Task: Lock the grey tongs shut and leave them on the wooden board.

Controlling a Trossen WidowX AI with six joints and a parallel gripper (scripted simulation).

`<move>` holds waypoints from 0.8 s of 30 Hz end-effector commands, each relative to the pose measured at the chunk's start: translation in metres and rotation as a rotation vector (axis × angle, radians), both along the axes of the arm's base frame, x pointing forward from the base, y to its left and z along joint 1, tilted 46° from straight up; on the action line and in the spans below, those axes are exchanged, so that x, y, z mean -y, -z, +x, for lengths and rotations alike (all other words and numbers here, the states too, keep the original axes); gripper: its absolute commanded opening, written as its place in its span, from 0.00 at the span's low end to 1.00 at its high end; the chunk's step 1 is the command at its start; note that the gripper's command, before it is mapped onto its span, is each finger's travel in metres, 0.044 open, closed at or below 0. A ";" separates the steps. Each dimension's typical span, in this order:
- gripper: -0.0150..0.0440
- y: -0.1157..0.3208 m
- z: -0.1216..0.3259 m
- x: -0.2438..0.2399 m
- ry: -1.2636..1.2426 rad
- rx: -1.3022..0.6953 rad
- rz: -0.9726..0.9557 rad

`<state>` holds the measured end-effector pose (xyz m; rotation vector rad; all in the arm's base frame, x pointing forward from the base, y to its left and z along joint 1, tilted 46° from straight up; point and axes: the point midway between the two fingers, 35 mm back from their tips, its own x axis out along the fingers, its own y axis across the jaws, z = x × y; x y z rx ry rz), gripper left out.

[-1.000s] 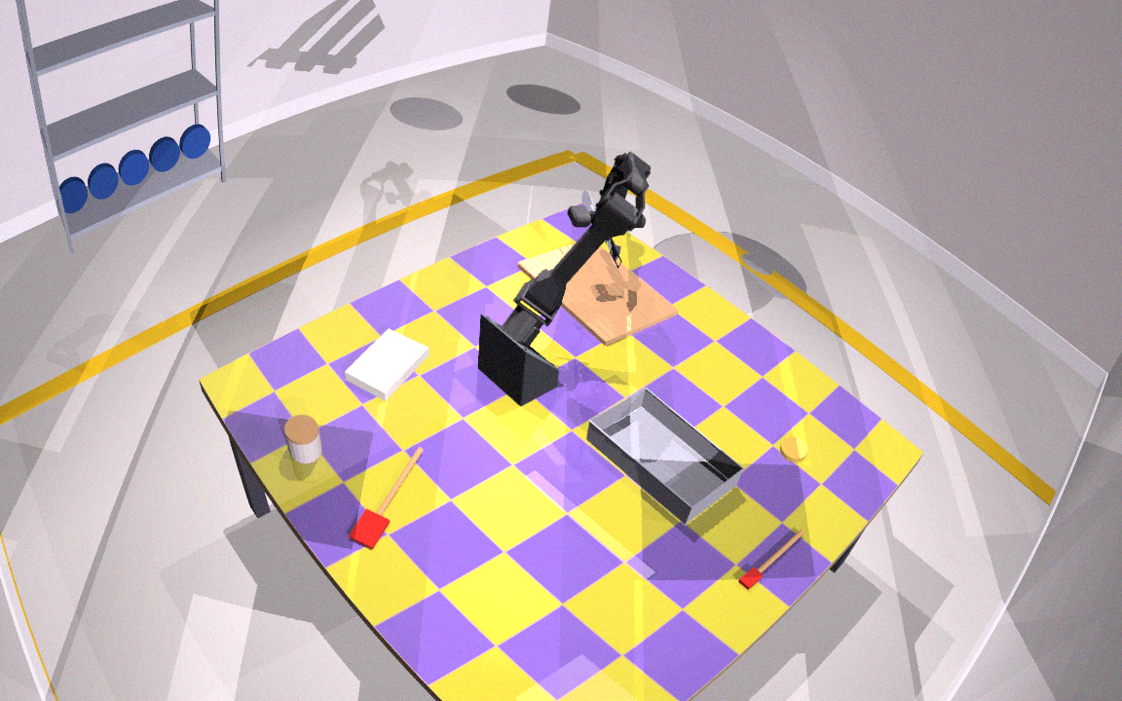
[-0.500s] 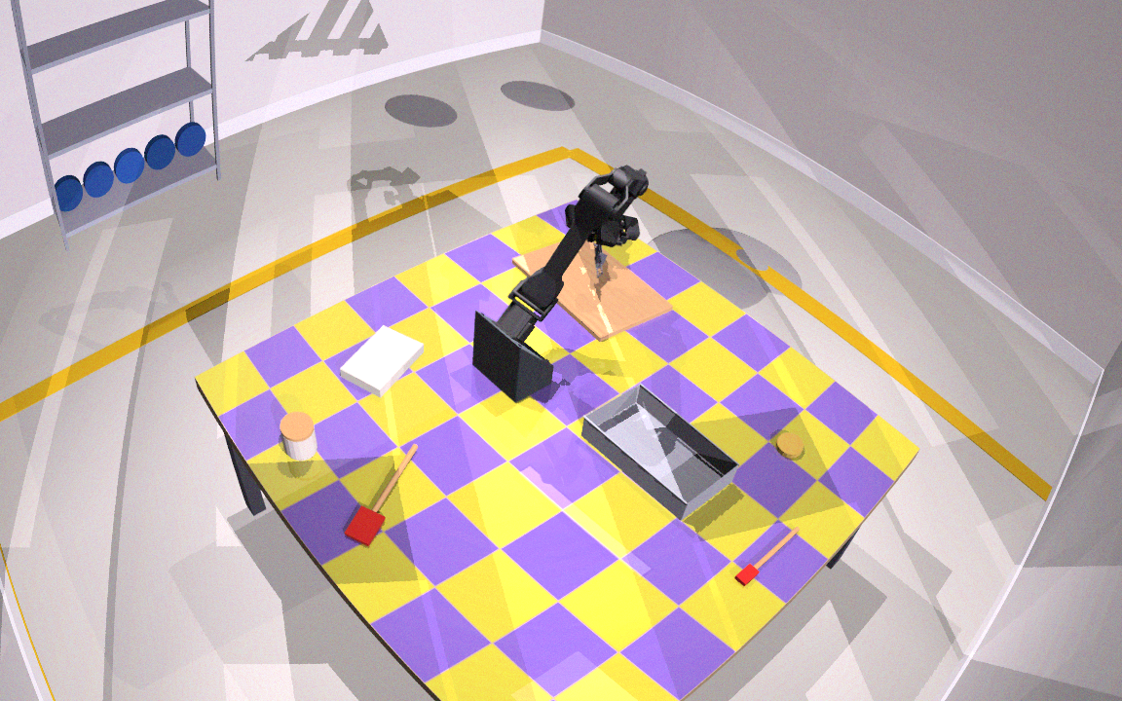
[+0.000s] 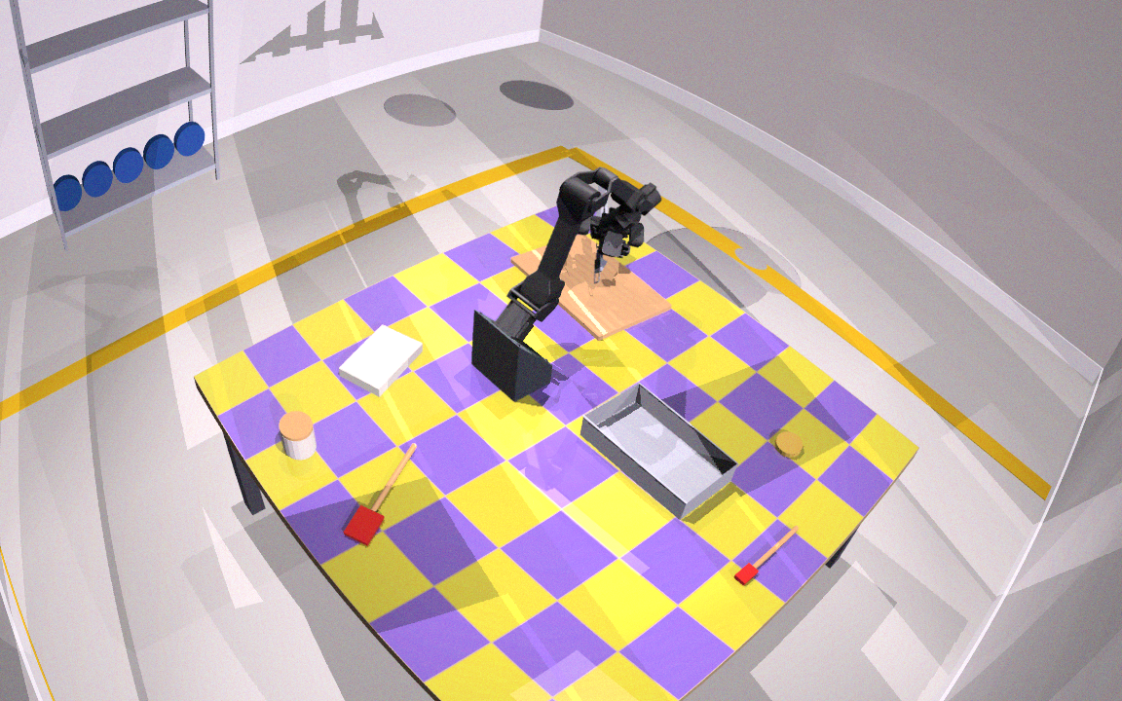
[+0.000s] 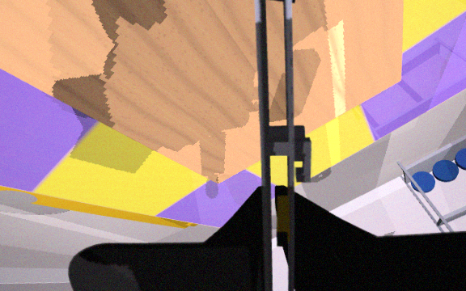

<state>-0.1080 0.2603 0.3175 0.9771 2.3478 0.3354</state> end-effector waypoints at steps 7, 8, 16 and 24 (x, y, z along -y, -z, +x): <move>0.00 -0.008 0.010 0.006 -0.124 -0.095 0.163; 0.00 -0.009 0.011 0.007 -0.135 -0.101 0.179; 0.00 -0.011 0.021 0.019 -0.232 -0.131 0.306; 0.00 -0.007 0.030 0.039 -0.340 -0.128 0.428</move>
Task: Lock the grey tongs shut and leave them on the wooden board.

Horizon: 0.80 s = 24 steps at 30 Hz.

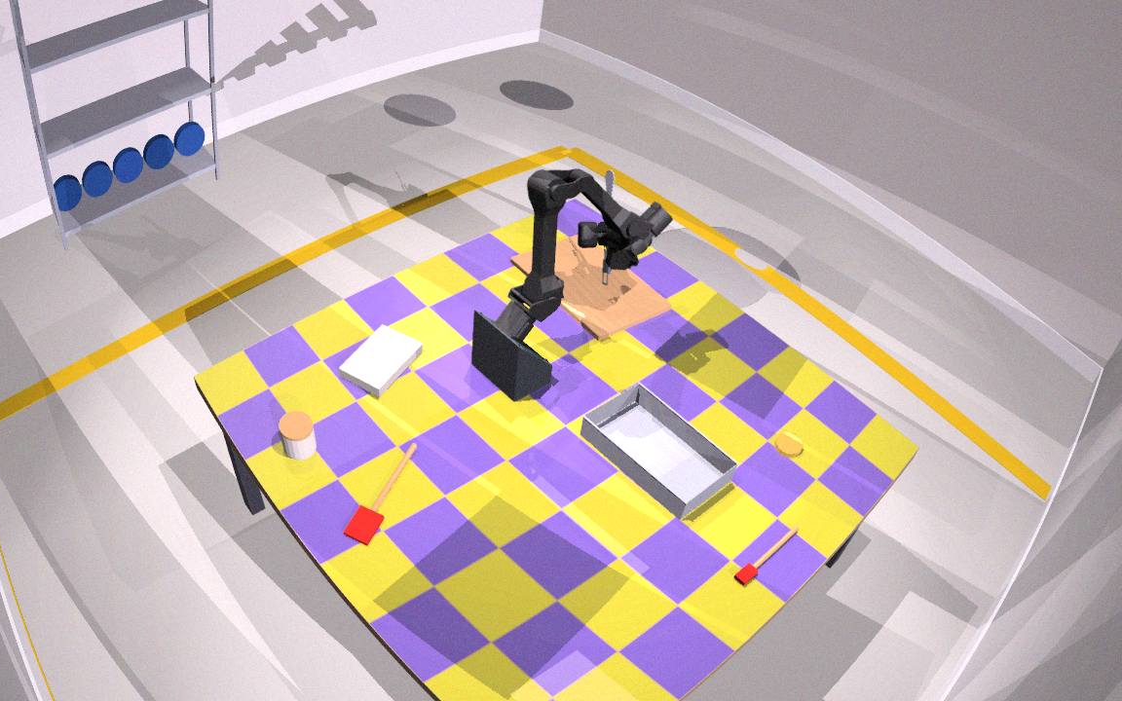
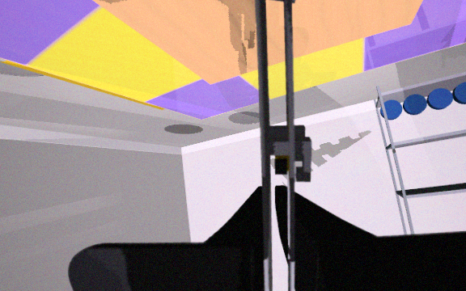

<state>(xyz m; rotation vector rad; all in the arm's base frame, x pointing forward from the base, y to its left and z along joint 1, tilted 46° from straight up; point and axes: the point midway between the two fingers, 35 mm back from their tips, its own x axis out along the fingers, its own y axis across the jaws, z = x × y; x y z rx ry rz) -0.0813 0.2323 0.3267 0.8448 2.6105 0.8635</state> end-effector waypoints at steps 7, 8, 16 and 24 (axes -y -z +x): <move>0.00 0.006 0.007 0.020 -0.092 0.020 0.118; 0.00 0.006 0.007 0.020 -0.092 0.020 0.118; 0.00 0.006 0.007 0.020 -0.092 0.020 0.118; 0.00 0.006 0.007 0.020 -0.092 0.020 0.118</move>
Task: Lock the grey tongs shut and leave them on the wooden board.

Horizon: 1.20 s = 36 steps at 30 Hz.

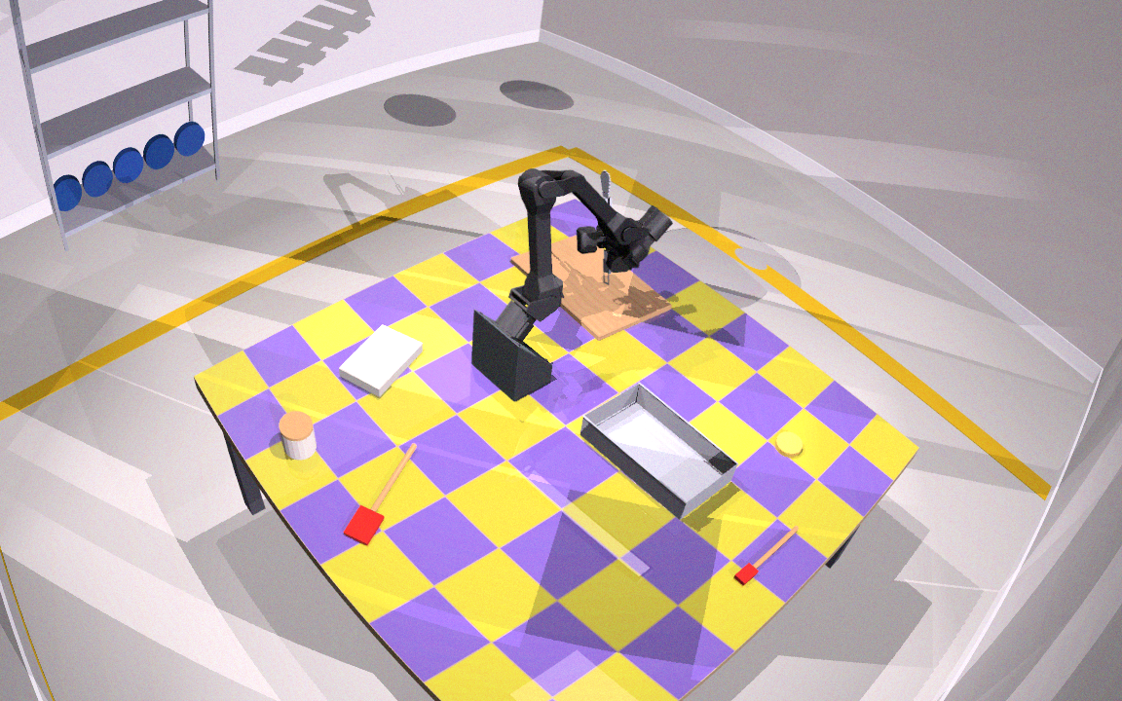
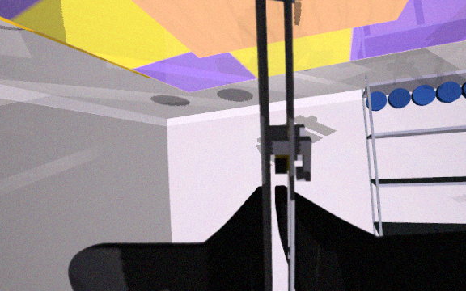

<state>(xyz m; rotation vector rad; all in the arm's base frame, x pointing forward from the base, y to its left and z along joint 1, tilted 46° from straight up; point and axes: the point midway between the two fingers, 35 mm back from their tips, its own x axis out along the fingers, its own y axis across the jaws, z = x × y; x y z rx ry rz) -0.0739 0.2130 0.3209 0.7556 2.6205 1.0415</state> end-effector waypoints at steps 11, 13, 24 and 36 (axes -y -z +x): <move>0.00 0.000 -0.001 0.001 -0.007 0.003 0.007; 0.00 0.000 -0.001 0.001 -0.007 0.003 0.007; 0.00 -0.003 -0.003 -0.006 0.022 -0.007 -0.033; 0.00 -0.008 -0.017 -0.033 0.168 -0.010 -0.225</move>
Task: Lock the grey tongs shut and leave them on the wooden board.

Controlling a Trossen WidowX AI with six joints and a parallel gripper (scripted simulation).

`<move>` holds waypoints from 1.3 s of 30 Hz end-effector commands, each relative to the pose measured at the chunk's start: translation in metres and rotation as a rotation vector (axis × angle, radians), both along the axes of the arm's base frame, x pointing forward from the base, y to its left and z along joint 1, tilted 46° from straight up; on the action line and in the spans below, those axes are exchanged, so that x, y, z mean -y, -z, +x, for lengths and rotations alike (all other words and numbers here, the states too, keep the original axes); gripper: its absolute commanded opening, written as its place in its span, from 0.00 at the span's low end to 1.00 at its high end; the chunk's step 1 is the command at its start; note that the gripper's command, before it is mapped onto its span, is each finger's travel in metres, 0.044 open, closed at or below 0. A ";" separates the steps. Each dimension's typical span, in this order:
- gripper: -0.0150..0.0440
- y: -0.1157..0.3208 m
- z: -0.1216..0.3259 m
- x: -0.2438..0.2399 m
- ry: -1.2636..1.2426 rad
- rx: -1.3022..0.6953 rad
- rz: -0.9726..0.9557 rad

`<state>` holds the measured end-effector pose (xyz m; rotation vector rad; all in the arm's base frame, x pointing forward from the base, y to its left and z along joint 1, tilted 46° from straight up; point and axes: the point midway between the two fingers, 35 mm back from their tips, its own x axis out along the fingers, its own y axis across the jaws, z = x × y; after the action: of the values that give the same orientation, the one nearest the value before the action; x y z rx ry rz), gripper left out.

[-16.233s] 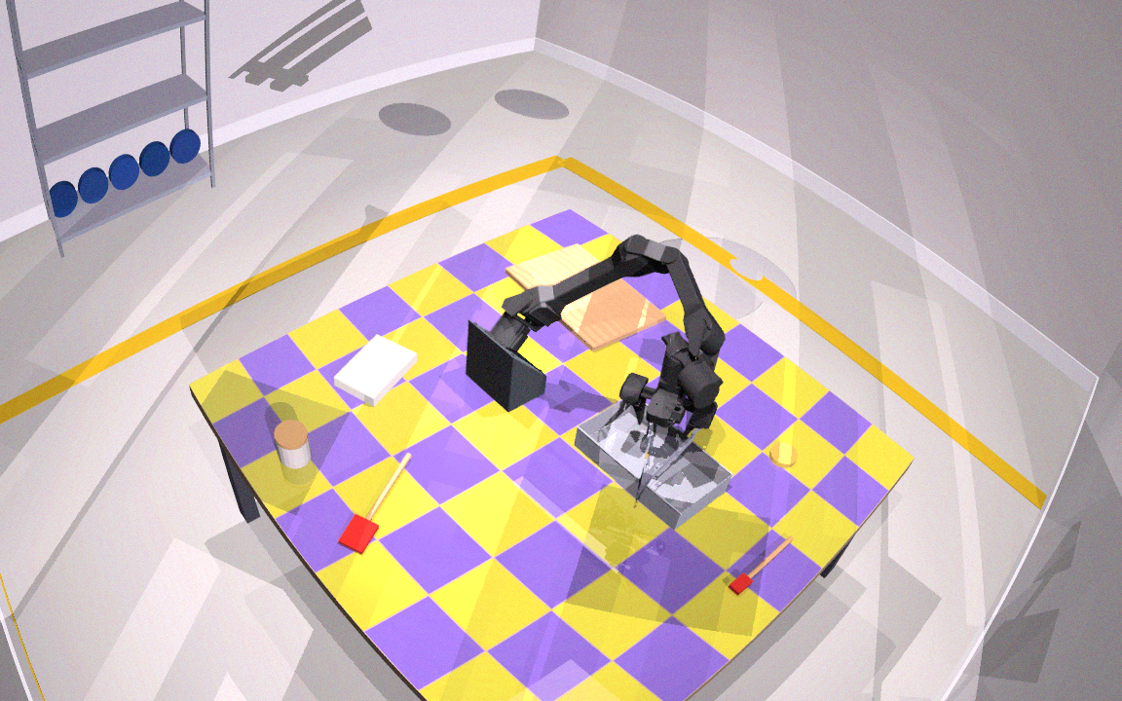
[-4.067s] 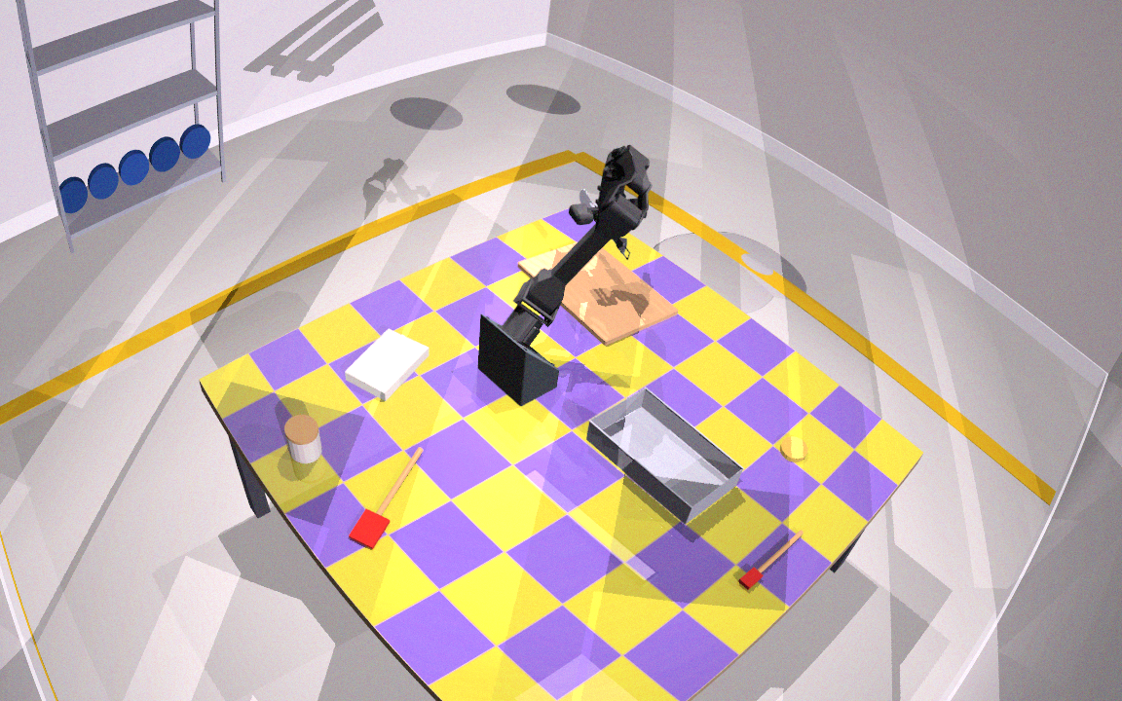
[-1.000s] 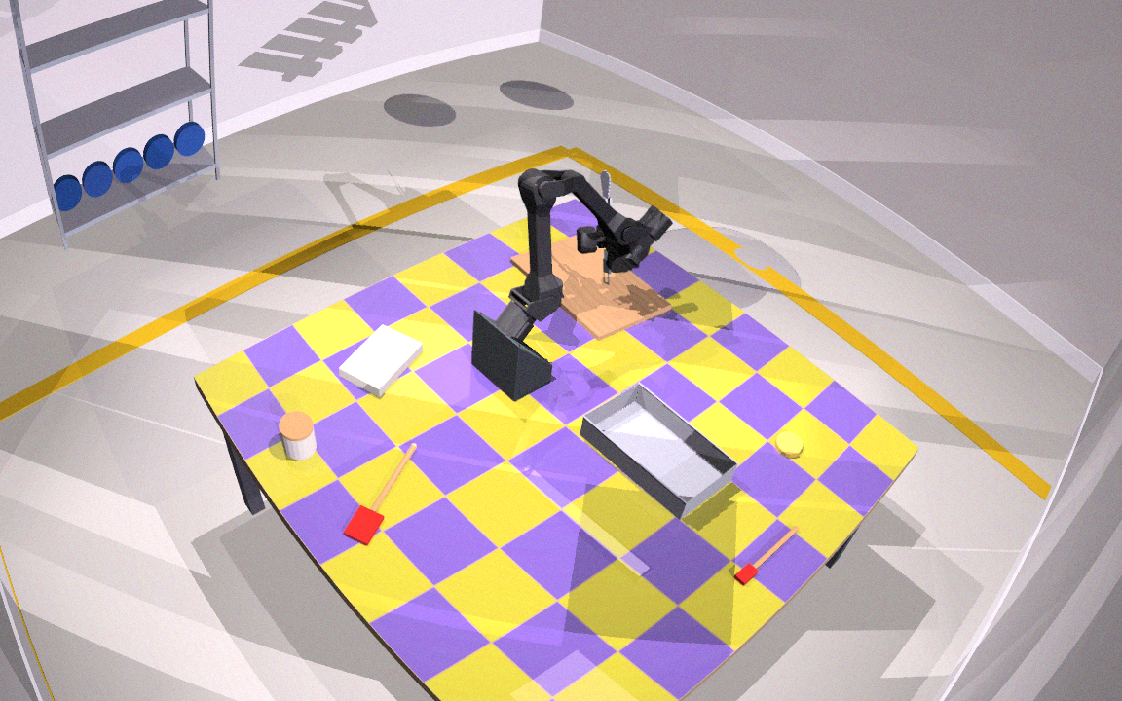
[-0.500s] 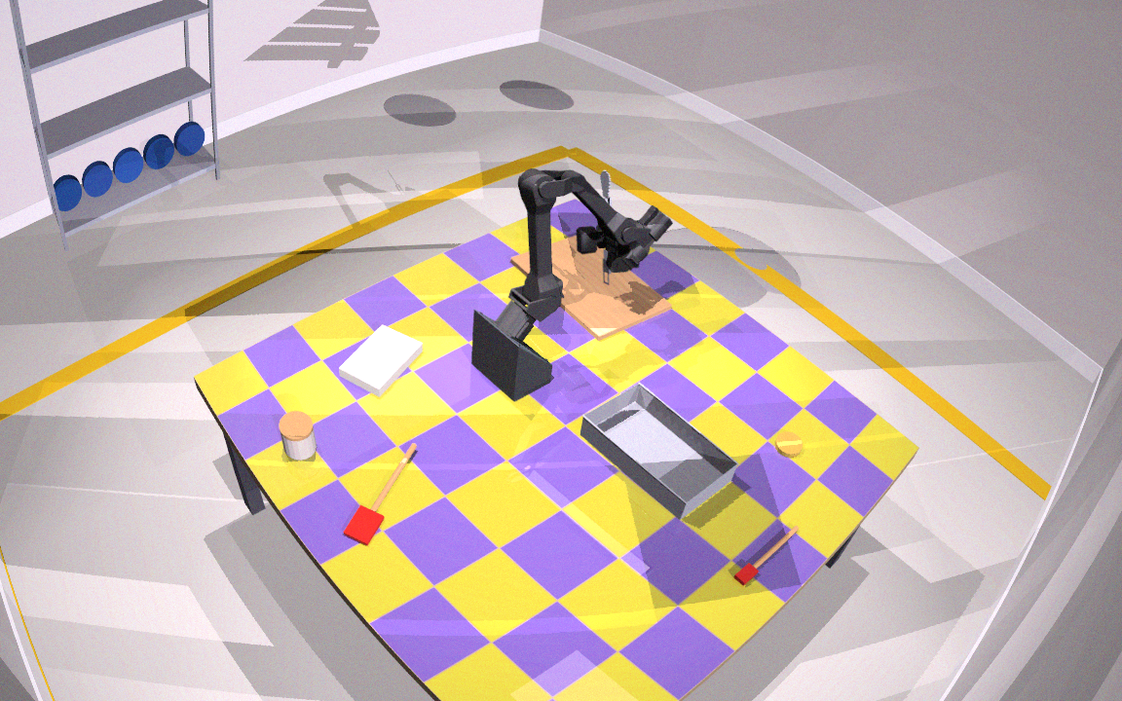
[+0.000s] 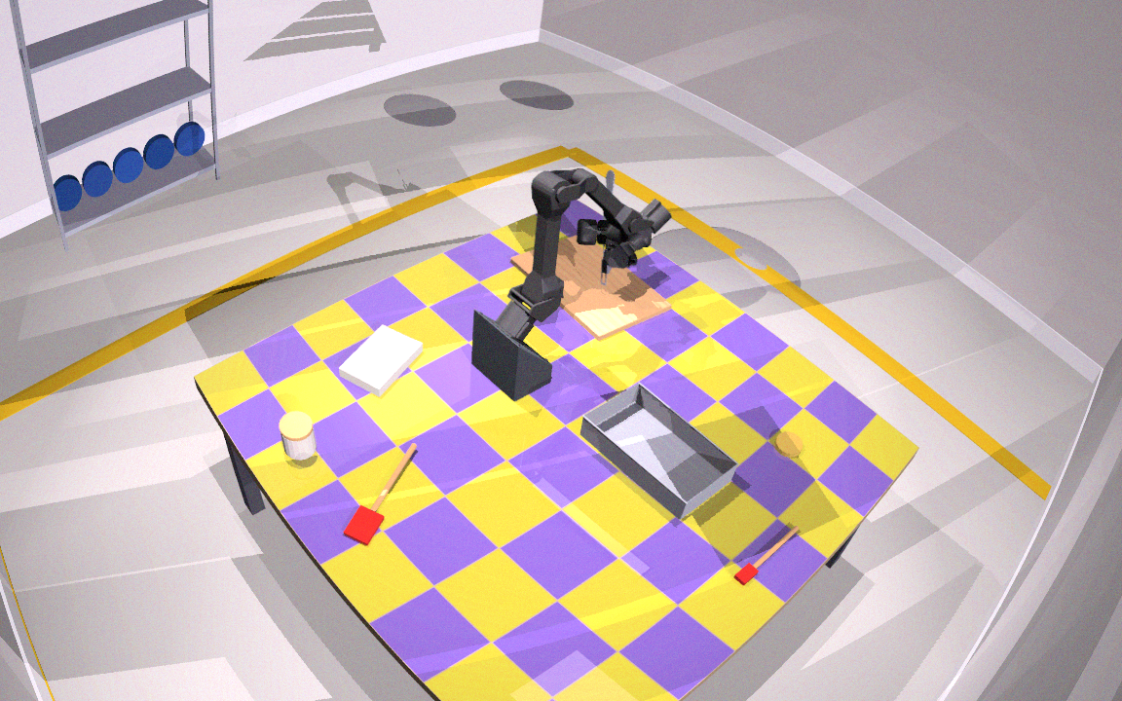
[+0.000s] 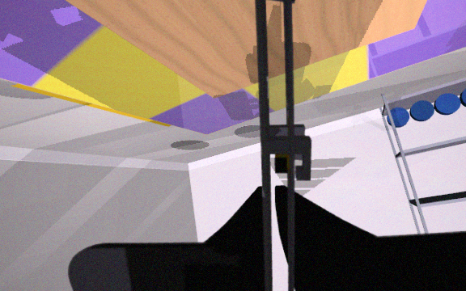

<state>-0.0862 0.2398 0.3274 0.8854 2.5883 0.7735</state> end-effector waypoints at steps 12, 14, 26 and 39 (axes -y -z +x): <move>0.00 0.005 -0.020 -0.018 0.171 0.079 -0.248; 0.00 0.006 -0.022 -0.019 0.194 0.099 -0.275; 0.00 0.014 -0.029 -0.014 0.331 0.261 -0.405; 0.00 0.014 -0.026 0.002 0.483 0.497 -0.456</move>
<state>-0.1134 0.2424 0.3107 0.9624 1.9641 0.2063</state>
